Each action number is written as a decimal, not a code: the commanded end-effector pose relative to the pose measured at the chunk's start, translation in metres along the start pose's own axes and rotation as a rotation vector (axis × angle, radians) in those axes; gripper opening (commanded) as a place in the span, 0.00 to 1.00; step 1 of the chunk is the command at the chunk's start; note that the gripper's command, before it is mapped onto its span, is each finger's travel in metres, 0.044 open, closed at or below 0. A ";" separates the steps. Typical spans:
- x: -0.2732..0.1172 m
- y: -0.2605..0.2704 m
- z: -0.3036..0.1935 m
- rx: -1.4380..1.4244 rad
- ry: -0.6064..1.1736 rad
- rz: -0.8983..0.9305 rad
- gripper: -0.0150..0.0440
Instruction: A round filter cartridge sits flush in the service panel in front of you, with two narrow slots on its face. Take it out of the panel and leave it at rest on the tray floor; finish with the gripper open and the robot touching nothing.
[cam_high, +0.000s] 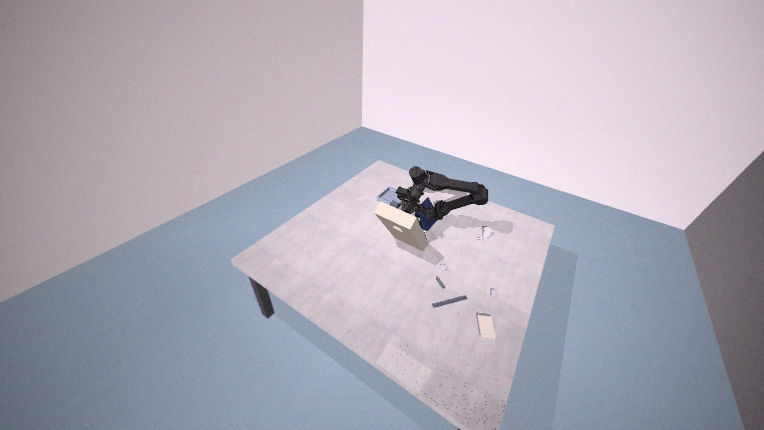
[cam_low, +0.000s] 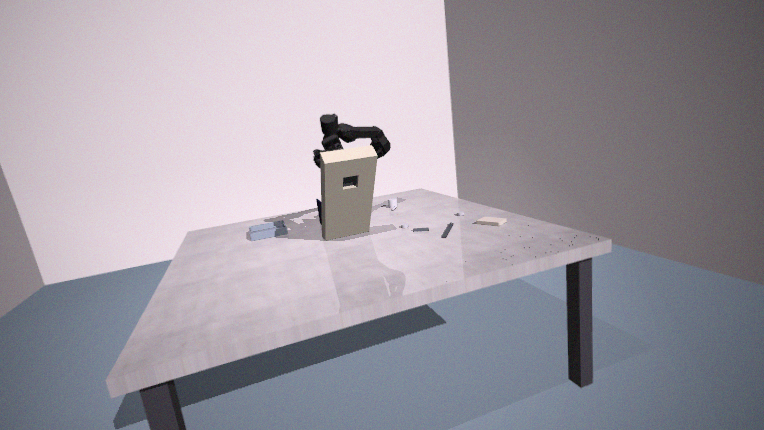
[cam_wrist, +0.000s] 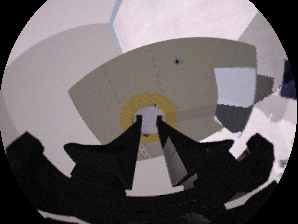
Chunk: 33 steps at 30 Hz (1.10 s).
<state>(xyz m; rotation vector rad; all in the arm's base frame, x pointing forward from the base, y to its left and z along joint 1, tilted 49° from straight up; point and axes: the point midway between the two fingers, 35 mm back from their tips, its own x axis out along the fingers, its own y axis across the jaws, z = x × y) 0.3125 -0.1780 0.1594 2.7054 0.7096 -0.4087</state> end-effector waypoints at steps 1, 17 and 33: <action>0.000 0.000 0.000 0.000 -0.003 0.002 0.44; 0.000 0.001 -0.001 0.000 -0.003 0.002 0.44; 0.008 0.001 -0.001 0.000 -0.002 0.003 0.44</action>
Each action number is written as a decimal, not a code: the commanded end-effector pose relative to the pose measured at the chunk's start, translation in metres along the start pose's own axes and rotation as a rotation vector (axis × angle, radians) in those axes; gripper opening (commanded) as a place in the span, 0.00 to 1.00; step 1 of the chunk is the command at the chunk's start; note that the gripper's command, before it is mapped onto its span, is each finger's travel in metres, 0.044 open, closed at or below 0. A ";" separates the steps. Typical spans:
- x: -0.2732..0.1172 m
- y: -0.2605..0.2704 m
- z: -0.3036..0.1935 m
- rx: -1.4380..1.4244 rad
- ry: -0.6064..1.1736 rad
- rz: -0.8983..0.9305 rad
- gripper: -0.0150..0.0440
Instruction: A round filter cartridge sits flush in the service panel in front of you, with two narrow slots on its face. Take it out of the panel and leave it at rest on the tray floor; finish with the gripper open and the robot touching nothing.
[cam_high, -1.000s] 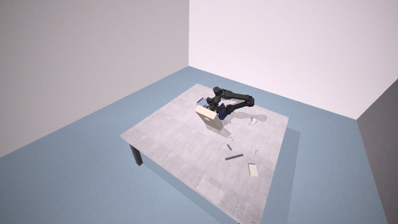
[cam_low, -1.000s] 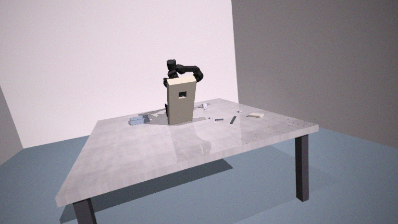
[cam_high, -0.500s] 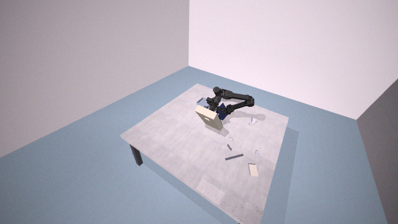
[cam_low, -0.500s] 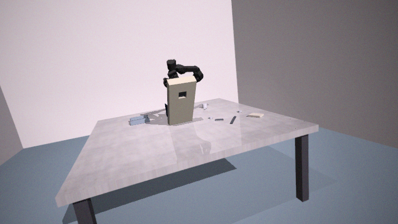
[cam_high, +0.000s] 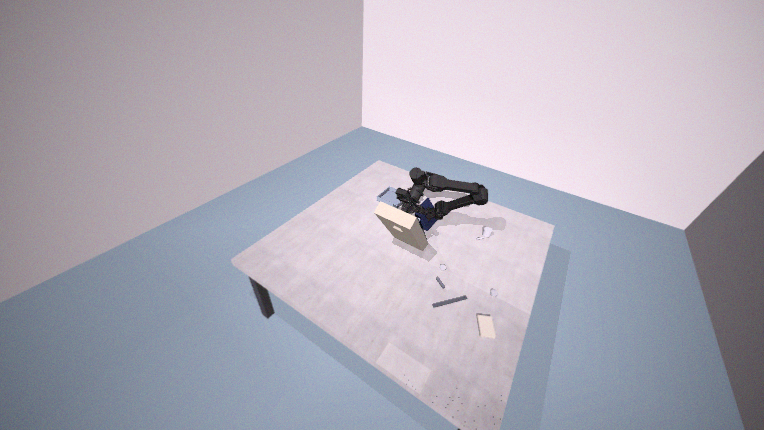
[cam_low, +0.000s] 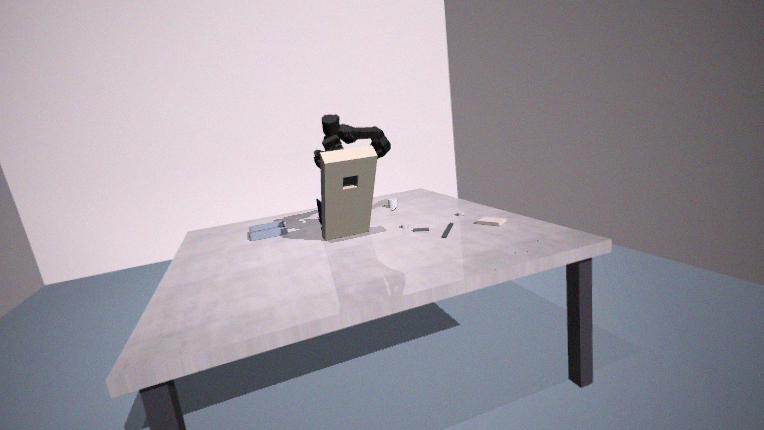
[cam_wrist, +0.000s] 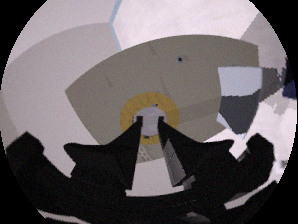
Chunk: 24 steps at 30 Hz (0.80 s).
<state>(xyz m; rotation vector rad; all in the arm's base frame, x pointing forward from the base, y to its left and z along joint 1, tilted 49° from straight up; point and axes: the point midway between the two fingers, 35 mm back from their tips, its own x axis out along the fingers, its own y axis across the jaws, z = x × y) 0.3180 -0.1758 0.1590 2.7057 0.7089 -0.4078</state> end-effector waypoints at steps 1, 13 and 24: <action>0.004 0.000 0.000 0.000 -0.003 0.002 0.44; 0.008 0.000 0.000 0.000 -0.003 0.002 0.44; 0.012 0.000 0.000 -0.001 -0.002 0.002 0.44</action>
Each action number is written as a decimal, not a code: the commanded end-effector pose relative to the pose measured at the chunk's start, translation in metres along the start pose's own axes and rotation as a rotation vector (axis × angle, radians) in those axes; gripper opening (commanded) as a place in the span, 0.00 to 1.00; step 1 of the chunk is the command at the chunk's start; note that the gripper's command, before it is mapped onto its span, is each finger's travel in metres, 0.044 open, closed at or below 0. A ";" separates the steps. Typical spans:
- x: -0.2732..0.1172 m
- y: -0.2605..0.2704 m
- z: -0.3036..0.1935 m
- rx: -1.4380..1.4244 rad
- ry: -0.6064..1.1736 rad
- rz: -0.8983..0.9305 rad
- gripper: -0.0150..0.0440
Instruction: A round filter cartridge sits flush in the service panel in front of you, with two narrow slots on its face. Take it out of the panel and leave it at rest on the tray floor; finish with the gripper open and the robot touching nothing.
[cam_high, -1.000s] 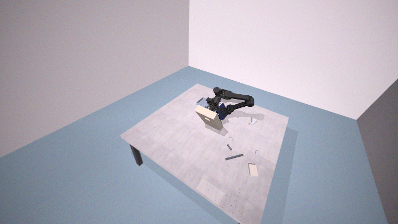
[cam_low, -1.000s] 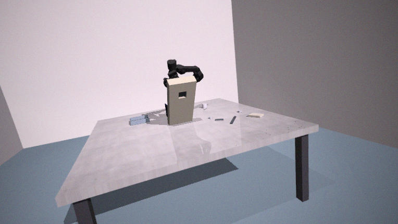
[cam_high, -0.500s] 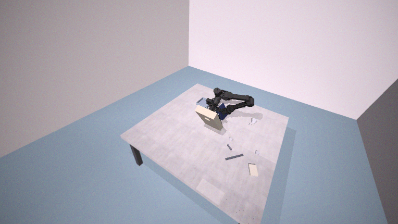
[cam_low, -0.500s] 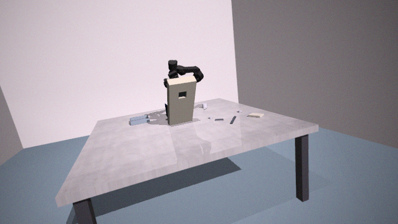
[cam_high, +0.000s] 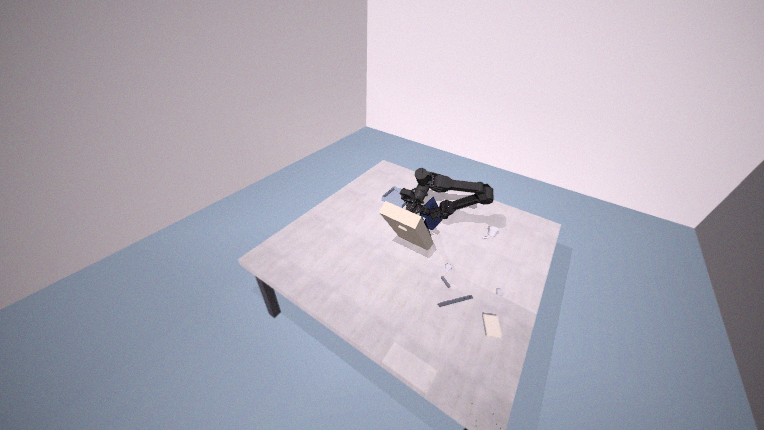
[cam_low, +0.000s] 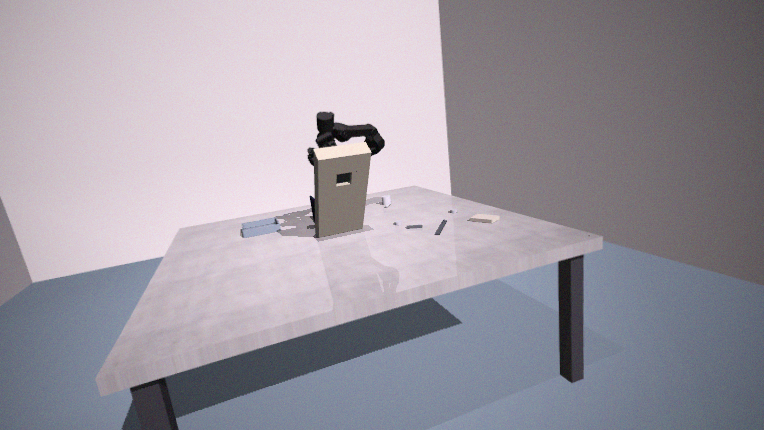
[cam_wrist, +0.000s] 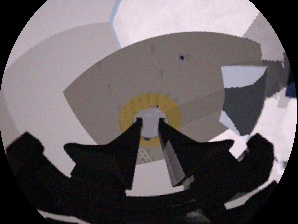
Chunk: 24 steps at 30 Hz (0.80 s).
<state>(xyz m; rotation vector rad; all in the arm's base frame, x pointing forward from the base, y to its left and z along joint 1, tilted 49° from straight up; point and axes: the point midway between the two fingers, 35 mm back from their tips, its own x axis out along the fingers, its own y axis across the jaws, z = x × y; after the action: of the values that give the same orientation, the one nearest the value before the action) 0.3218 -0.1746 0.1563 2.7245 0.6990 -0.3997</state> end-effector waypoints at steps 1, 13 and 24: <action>0.008 0.000 -0.001 -0.014 -0.012 -0.007 0.44; 0.011 0.000 -0.001 -0.014 -0.012 -0.007 0.44; 0.013 0.000 -0.001 -0.015 -0.012 -0.007 0.44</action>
<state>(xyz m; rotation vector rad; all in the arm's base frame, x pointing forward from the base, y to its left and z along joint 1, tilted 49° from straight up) 0.3231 -0.1745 0.1559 2.7342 0.6925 -0.3944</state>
